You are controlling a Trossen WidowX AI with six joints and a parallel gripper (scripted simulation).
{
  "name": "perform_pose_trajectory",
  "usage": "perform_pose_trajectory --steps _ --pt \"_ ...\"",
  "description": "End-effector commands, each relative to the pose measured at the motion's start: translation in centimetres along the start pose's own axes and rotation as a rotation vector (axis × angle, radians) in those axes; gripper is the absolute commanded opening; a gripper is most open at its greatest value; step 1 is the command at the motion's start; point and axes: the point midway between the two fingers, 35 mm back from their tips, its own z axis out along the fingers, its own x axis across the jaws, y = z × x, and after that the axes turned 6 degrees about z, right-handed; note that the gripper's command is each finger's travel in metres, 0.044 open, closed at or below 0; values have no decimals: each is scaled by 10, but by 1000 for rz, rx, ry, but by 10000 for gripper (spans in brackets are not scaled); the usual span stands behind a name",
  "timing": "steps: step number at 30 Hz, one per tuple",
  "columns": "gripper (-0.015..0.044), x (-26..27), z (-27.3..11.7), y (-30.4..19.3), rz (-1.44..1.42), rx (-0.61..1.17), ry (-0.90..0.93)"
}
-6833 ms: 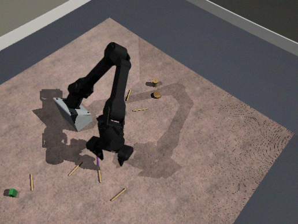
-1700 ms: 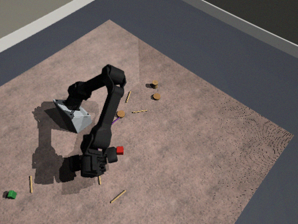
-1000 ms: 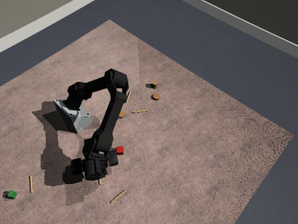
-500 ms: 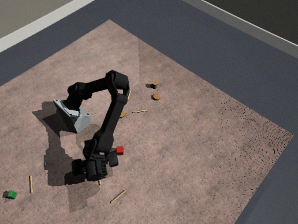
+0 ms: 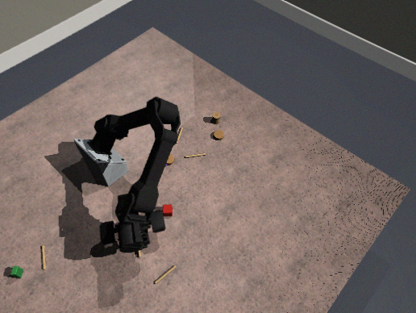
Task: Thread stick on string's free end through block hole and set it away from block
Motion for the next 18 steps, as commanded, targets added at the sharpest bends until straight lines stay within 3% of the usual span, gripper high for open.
perform_pose_trajectory --steps 1,18 --pt "0 -1 -6 2 -3 -7 -4" --pt "0 -1 -28 3 -3 -8 -5"
